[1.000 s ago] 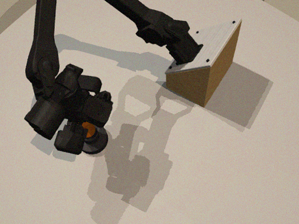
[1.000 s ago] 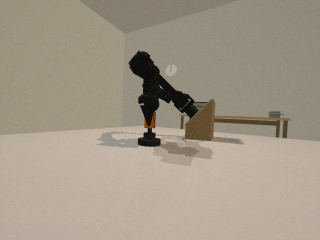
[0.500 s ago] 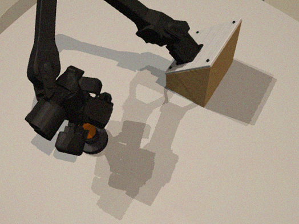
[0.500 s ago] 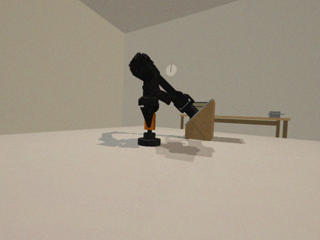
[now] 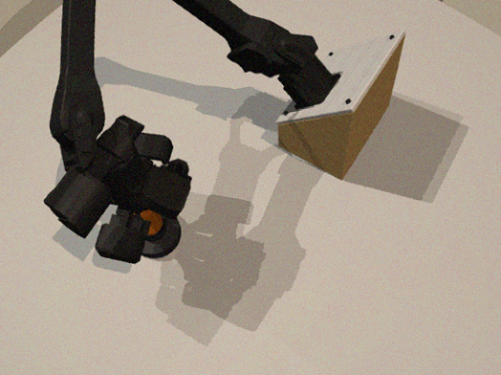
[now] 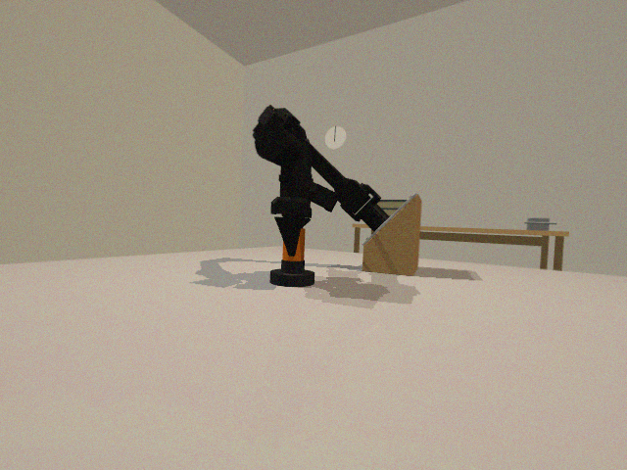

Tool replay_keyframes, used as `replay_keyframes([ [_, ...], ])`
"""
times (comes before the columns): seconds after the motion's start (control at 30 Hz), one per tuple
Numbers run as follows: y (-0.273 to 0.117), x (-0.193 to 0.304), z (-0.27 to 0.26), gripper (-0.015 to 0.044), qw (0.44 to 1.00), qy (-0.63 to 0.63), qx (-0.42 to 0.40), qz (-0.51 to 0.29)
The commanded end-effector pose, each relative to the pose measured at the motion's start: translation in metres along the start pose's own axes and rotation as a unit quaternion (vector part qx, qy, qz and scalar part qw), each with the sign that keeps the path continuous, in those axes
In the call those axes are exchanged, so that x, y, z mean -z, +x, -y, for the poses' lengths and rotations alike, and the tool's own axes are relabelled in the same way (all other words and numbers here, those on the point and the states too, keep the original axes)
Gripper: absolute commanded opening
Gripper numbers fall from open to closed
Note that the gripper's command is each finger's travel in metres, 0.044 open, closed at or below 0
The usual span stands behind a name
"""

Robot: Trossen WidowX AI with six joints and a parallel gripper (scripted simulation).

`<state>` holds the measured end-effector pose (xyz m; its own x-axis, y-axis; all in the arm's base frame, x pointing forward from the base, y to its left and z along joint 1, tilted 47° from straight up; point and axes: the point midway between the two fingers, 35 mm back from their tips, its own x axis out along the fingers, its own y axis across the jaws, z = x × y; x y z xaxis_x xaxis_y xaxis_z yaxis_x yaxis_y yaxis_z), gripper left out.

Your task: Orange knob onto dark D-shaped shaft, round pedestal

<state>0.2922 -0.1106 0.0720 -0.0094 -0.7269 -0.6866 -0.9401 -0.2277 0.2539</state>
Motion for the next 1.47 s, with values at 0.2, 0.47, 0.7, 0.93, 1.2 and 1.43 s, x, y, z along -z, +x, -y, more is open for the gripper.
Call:
replay_keyframes([
  [0.2,0.0,0.0,0.0,0.0105,1.0,0.001,0.0,0.0],
  [0.47,0.0,0.0,0.0,0.0315,1.0,0.001,0.0,0.0],
  [0.7,0.0,0.0,0.0,0.044,1.0,0.001,0.0,0.0],
  [0.93,-0.033,-0.002,0.005,0.044,1.0,0.007,0.004,0.006],
  [1.2,-0.096,-0.002,0.005,0.044,1.0,-0.001,0.001,0.002],
  [1.43,-0.096,-0.002,0.005,0.044,1.0,-0.001,0.001,0.002],
])
